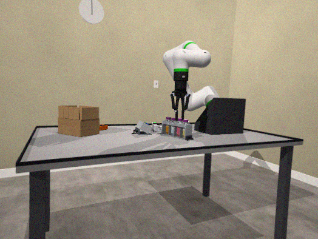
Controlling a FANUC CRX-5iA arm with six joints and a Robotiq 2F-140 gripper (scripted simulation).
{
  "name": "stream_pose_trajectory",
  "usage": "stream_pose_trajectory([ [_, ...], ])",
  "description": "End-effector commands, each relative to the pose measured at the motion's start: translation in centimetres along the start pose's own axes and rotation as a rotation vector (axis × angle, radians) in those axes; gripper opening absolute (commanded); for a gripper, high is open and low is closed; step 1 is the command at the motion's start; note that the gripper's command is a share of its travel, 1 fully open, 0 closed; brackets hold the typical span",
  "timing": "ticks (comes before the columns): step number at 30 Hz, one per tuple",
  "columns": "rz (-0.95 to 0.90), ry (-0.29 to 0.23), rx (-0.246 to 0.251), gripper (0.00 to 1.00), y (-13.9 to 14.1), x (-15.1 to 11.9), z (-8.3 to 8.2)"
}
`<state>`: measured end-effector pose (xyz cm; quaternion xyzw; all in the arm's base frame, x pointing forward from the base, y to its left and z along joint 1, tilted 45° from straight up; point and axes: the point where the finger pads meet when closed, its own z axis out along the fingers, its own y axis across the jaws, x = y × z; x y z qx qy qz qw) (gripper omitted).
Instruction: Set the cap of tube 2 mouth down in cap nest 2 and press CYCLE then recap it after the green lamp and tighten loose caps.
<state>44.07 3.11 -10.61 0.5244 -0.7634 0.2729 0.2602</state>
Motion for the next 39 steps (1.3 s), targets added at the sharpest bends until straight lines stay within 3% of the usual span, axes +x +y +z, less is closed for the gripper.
stream_pose_trajectory([
  [1,0.034,0.003,0.017,0.3,-0.03,-0.06,-0.08],
  [4,0.034,0.003,0.017,0.3,-0.03,-0.06,-0.08],
  [5,0.034,0.003,0.017,0.41,-0.03,-0.06,-0.09],
  [18,-0.006,0.004,0.017,0.41,-0.03,-0.06,-0.05],
  [33,-0.606,0.009,0.015,0.41,-0.02,-0.06,-0.05],
  [39,-0.766,0.01,0.015,0.41,-0.03,-0.06,-0.05],
])
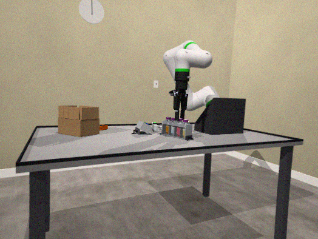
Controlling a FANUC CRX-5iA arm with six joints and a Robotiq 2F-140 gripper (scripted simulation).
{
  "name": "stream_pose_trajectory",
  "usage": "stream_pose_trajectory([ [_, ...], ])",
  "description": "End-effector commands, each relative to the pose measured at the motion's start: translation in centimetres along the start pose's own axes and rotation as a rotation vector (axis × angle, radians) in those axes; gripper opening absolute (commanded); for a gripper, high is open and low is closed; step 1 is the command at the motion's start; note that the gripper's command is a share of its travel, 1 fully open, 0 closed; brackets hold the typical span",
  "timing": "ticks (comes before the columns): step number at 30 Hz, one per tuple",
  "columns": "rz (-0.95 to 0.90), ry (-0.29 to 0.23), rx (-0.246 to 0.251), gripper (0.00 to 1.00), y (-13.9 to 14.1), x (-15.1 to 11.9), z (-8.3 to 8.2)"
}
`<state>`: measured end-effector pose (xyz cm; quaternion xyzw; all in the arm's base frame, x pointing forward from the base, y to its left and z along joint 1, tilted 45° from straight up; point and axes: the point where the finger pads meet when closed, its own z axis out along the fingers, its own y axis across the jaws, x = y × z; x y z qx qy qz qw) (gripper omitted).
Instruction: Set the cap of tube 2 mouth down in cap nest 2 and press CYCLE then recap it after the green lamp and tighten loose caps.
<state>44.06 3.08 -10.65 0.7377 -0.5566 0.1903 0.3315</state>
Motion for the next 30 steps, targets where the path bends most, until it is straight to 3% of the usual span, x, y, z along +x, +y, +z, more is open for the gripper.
stream_pose_trajectory([
  [1,-0.171,-0.008,-0.006,0.41,-0.06,-0.02,-0.1],
  [7,-0.378,-0.008,-0.005,0.41,-0.06,-0.02,-0.1],
  [14,-0.378,-0.008,-0.005,0.41,-0.07,-0.02,-0.1],
  [15,-0.378,-0.008,-0.005,0.3,-0.07,-0.02,-0.1],
  [30,-0.328,-0.008,-0.005,0.3,-0.07,-0.02,-0.1],
])
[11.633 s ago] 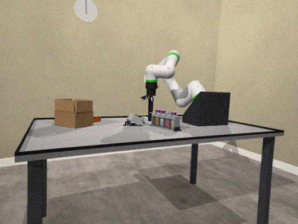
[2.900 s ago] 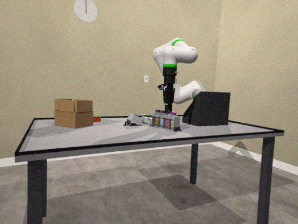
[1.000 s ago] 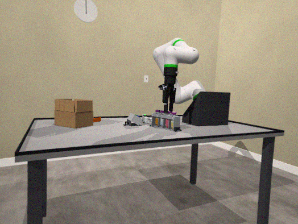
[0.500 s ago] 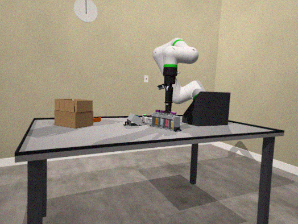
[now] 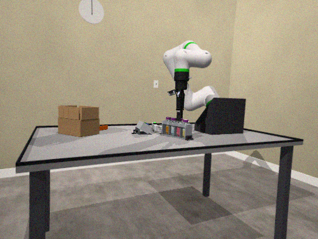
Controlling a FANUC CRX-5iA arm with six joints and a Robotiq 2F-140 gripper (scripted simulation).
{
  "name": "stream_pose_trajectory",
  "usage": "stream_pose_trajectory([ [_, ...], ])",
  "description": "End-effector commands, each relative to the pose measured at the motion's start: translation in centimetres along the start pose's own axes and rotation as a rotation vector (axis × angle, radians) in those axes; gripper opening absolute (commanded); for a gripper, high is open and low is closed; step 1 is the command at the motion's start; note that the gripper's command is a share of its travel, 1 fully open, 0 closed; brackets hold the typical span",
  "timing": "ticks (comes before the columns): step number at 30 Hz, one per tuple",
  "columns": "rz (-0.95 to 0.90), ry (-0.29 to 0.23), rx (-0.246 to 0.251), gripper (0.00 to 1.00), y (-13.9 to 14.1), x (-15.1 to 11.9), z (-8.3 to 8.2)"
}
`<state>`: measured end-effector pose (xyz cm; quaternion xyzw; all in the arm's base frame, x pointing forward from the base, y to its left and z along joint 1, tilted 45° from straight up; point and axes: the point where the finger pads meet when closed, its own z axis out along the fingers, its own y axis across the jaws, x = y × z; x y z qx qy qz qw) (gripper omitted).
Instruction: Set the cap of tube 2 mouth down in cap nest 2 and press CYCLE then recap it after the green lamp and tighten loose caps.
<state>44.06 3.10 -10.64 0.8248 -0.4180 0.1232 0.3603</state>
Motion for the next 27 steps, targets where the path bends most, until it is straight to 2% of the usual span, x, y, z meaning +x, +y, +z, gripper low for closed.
stream_pose_trajectory([
  [1,0.081,0.001,0.002,0.3,-0.06,0.01,-0.09],
  [15,0.781,0.0,0.002,0.3,-0.06,0.01,-0.08],
  [17,0.781,0.0,0.002,0.3,-0.06,0.01,-0.08],
  [22,1.028,0.0,0.002,0.3,-0.06,0.01,-0.06],
  [27,1.028,0.0,0.002,0.3,-0.06,0.01,-0.05],
])
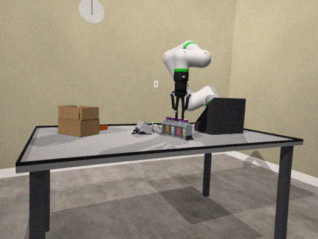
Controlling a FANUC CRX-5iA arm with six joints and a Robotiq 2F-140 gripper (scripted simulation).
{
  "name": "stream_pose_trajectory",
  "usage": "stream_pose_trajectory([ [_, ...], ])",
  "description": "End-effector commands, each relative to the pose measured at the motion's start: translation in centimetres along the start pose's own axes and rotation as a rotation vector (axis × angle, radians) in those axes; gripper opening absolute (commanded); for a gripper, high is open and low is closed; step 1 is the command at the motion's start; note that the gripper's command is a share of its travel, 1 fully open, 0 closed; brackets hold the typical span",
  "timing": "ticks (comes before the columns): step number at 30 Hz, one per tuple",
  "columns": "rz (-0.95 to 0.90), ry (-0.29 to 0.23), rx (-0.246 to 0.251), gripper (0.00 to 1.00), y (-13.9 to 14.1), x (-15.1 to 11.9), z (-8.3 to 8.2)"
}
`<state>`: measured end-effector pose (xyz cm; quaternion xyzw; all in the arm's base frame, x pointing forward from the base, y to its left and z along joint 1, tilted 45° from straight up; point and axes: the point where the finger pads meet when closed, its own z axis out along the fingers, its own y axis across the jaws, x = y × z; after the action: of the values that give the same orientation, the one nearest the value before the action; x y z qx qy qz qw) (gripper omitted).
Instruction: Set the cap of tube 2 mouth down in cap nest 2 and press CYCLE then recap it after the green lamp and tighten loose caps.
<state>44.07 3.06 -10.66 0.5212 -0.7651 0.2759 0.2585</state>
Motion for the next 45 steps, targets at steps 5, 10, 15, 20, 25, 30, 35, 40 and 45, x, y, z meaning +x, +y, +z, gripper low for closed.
stream_pose_trajectory([
  [5,0.025,0.002,0.013,0.41,-0.03,-0.06,-0.12],
  [10,0.025,0.002,0.013,0.41,-0.03,-0.06,-0.13],
  [15,-0.058,0.002,0.013,0.41,-0.03,-0.06,-0.09],
  [20,-0.329,0.004,0.013,0.41,-0.03,-0.06,-0.09],
  [25,-0.525,0.005,0.012,0.41,-0.03,-0.06,-0.09],
  [30,-0.78,0.008,0.013,0.41,-0.03,-0.06,-0.09],
  [35,-1.017,0.009,0.011,0.41,-0.03,-0.06,-0.09],
  [40,-1.022,0.009,0.011,0.41,-0.03,-0.05,-0.09],
  [45,-1.022,0.009,0.011,0.3,-0.02,-0.05,-0.08],
])
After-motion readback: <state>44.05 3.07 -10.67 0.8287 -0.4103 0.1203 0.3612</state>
